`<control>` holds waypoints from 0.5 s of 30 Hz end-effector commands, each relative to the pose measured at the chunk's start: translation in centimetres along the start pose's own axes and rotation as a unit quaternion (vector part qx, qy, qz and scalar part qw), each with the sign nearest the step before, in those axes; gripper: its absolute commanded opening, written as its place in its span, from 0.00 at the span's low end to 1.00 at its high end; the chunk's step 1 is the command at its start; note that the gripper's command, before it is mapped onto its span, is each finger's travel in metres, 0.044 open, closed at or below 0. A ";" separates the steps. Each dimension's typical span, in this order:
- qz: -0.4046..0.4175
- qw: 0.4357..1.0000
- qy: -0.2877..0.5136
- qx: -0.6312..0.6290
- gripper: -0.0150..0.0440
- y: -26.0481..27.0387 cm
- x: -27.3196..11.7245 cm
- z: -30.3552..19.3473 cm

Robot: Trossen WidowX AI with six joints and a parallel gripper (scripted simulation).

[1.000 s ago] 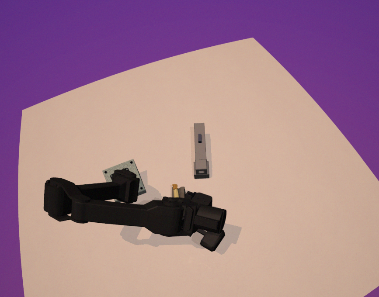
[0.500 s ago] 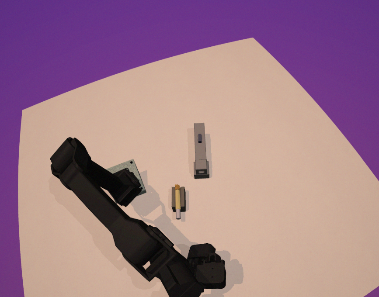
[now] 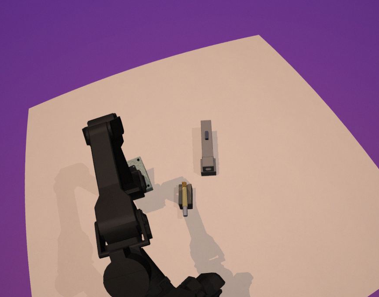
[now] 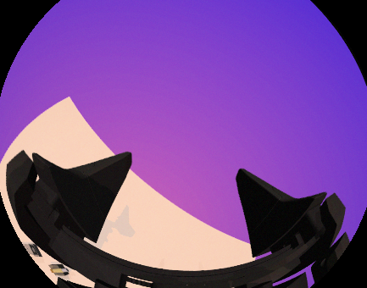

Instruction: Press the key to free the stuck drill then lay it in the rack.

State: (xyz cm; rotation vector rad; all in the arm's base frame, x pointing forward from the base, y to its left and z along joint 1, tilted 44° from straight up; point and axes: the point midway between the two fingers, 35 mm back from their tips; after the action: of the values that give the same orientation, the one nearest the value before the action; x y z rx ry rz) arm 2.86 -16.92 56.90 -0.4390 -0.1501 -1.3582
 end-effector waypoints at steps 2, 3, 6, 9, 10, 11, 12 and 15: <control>-0.007 0.994 -0.103 -0.025 1.00 1.1 -3.7 8.1; -0.006 0.993 -0.117 -0.034 1.00 1.6 -4.3 9.3; 0.005 0.988 -0.143 -0.059 1.00 3.8 -5.6 12.2; 0.025 0.984 -0.152 -0.088 1.00 7.0 -6.6 14.5; 0.032 0.983 -0.150 -0.099 1.00 8.3 -6.7 15.0; 0.039 0.982 -0.146 -0.110 1.00 9.6 -6.8 15.4; 0.046 0.982 -0.140 -0.122 1.00 10.9 -6.7 15.6; 0.062 0.980 -0.107 -0.158 1.00 14.8 -6.1 15.6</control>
State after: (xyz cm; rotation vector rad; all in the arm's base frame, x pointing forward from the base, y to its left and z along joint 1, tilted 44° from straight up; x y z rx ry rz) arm 12.71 -3.84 66.43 -0.8119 -0.2182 -1.2363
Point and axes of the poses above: the point midway between the two fingers, 35 mm back from their tips, its own x axis out along the fingers, its own y axis across the jaws, z = x × y, and after that the axes turned 15 degrees about x, right-handed
